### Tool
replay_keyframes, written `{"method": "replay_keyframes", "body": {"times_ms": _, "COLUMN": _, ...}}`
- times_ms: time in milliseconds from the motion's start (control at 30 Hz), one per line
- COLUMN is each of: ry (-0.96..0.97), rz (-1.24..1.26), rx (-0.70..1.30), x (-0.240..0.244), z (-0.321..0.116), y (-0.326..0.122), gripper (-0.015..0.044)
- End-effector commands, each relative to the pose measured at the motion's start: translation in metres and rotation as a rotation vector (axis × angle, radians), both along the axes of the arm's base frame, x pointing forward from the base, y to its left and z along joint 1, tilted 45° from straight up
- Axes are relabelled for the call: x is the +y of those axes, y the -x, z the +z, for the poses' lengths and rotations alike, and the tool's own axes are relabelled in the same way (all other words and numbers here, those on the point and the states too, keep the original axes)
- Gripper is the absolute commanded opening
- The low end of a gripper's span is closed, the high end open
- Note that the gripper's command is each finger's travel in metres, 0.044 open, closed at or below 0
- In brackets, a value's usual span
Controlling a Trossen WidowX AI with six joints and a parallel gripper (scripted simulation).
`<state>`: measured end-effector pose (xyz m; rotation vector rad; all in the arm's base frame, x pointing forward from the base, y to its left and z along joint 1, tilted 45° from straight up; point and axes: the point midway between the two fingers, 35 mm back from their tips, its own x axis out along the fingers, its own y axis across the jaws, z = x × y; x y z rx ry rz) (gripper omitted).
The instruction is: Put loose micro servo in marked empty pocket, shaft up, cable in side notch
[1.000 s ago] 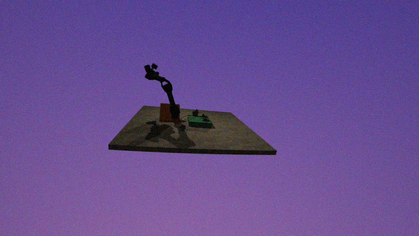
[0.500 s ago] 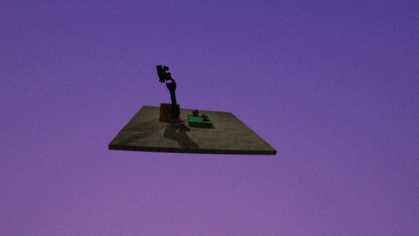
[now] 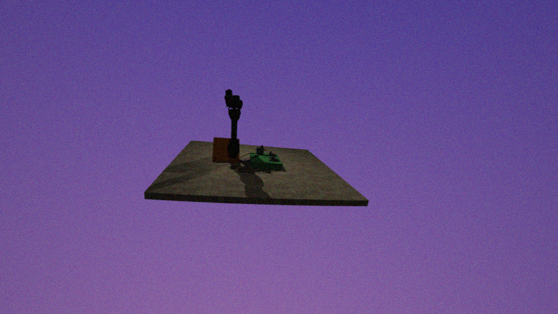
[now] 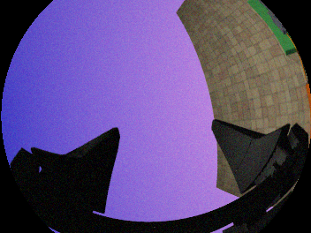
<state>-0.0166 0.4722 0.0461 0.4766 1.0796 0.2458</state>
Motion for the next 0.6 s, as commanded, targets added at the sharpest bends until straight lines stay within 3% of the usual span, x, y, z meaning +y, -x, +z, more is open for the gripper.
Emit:
{"method": "replay_keyframes", "body": {"times_ms": 0, "ry": 0.131, "rz": -0.009, "rx": -0.035, "x": -0.018, "z": -0.011, "y": -0.038, "gripper": 0.044}}
{"method": "replay_keyframes", "body": {"times_ms": 567, "ry": 0.683, "rz": -0.011, "rx": -0.018, "x": -0.118, "z": -0.041, "y": -0.162, "gripper": 0.044}}
